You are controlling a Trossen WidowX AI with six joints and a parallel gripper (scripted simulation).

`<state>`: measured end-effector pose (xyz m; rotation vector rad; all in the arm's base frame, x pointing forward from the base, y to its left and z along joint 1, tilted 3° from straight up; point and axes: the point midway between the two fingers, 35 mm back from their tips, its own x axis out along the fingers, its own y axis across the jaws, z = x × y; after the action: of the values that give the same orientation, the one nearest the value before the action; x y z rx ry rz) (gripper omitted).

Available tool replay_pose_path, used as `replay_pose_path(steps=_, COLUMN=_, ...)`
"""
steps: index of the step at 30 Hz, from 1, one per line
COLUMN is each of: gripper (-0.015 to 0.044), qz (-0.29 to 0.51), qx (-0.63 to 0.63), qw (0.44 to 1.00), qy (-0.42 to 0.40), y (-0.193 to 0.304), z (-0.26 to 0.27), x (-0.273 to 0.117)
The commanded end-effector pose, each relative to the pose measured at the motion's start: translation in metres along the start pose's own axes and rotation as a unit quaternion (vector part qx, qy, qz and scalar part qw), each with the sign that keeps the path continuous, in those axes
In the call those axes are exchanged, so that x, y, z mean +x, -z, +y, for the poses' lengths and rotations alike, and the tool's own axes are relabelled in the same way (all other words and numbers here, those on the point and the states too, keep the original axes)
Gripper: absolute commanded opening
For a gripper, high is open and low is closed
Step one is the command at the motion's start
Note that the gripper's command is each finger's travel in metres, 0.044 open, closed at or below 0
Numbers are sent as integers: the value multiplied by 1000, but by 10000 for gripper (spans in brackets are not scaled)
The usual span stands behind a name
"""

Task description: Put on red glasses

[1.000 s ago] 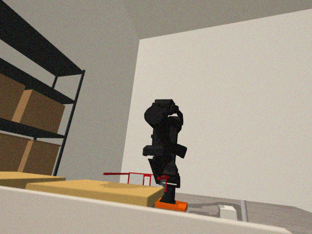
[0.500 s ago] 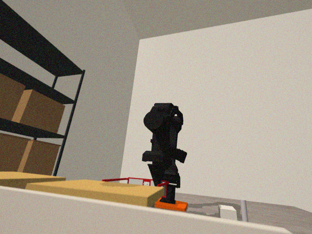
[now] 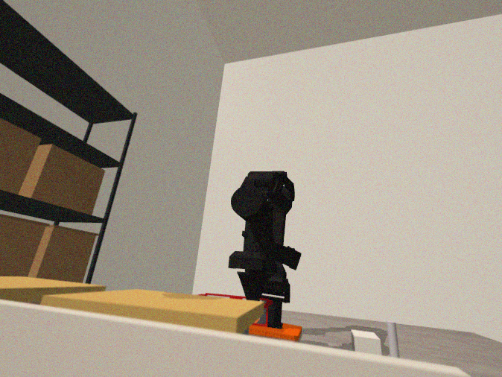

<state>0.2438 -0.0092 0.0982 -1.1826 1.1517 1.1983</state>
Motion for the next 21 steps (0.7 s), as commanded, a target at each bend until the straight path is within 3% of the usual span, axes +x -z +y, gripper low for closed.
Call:
replay_pose_path(steps=1, gripper=0, qz=-1, qx=2, qw=1000, qy=-2, y=0, z=1, x=2)
replay_pose_path(steps=21, gripper=0, qz=-1, qx=2, qw=1000, qy=-1, y=0, z=-23, x=3)
